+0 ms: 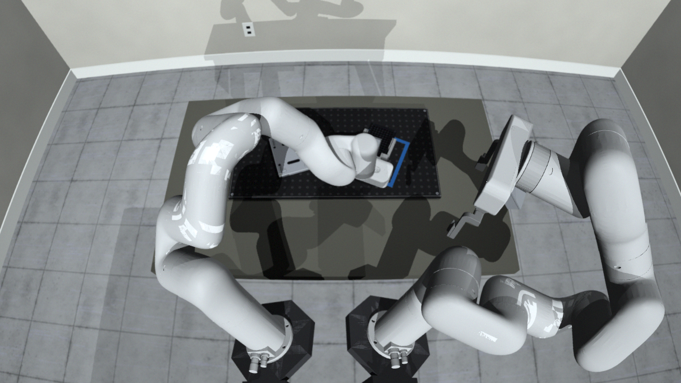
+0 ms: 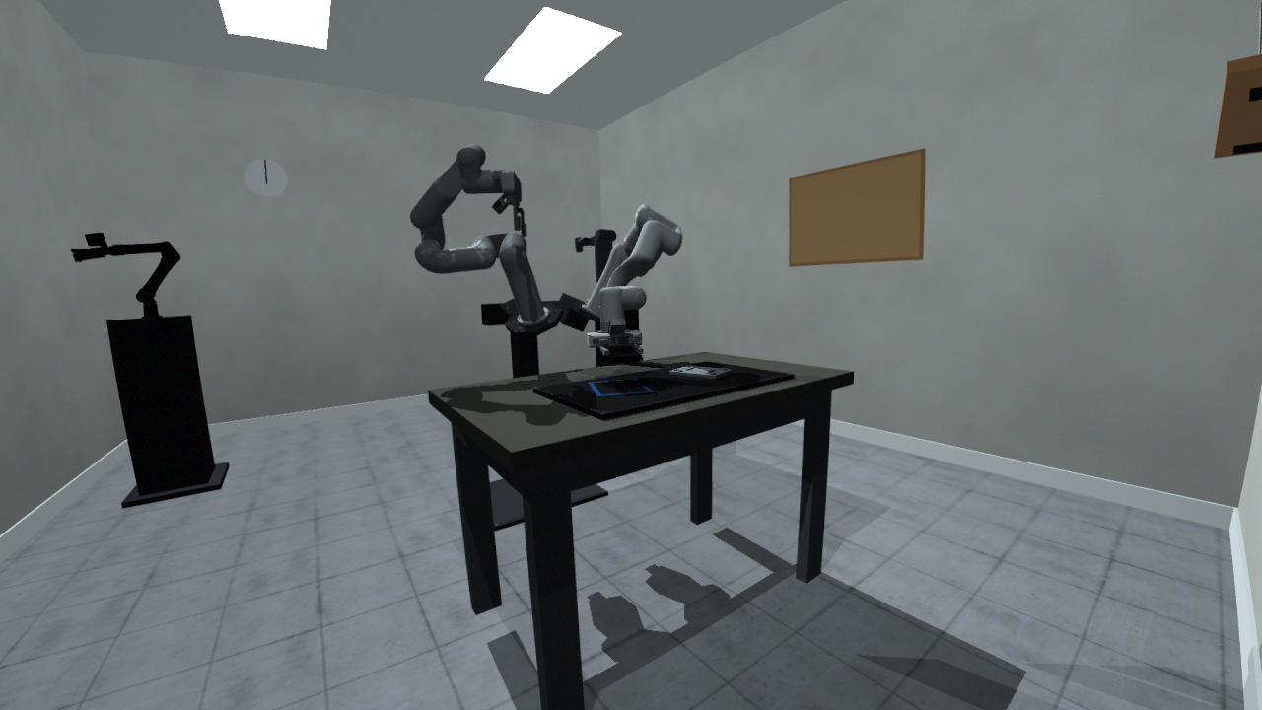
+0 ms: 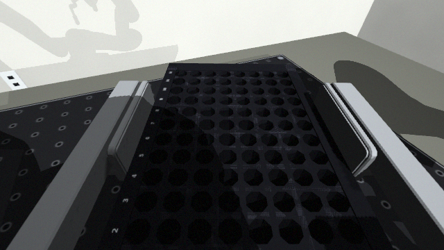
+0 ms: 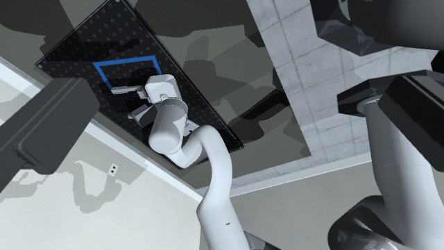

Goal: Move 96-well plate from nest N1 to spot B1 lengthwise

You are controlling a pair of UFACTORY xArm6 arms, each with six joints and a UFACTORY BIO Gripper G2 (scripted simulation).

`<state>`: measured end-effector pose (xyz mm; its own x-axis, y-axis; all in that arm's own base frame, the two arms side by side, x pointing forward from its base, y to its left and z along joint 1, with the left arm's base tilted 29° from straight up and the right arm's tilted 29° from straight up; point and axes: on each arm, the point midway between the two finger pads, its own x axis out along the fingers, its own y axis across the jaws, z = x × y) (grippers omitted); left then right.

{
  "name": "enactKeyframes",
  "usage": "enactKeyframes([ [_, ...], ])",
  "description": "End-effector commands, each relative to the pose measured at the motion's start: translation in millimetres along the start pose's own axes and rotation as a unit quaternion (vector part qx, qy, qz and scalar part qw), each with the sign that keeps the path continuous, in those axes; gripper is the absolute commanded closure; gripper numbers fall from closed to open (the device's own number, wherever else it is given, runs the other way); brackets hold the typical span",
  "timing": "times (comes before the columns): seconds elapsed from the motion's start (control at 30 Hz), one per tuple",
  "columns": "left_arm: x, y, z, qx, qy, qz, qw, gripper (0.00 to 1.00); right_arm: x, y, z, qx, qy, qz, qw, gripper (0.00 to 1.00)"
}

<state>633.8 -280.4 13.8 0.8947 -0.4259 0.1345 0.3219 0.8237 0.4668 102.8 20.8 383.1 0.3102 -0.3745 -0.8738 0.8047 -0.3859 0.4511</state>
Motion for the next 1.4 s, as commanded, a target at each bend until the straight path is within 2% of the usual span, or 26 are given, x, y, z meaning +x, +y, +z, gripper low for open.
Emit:
enactKeyframes([
  [0.0,5.2,-8.7,1.5,0.0,-0.002,0.0,1.0,1.0,-0.4,0.1,-0.1,0.0,0.0,0.0,1.0,0.0],
  [0.13,8.0,-15.8,1.3,0.0,-0.002,0.0,1.0,1.0,-0.4,0.1,-0.1,0.0,0.0,0.0,1.0,0.0],
  [1.27,7.6,-14.6,1.3,0.0,-0.002,0.0,1.0,1.0,-0.4,0.1,-0.1,0.0,0.0,0.0,1.0,0.0],
  [1.37,7.5,-14.5,-3.7,0.0,-0.002,0.0,1.0,1.0,-0.4,0.1,-0.1,0.0,0.0,0.0,1.0,0.0],
])
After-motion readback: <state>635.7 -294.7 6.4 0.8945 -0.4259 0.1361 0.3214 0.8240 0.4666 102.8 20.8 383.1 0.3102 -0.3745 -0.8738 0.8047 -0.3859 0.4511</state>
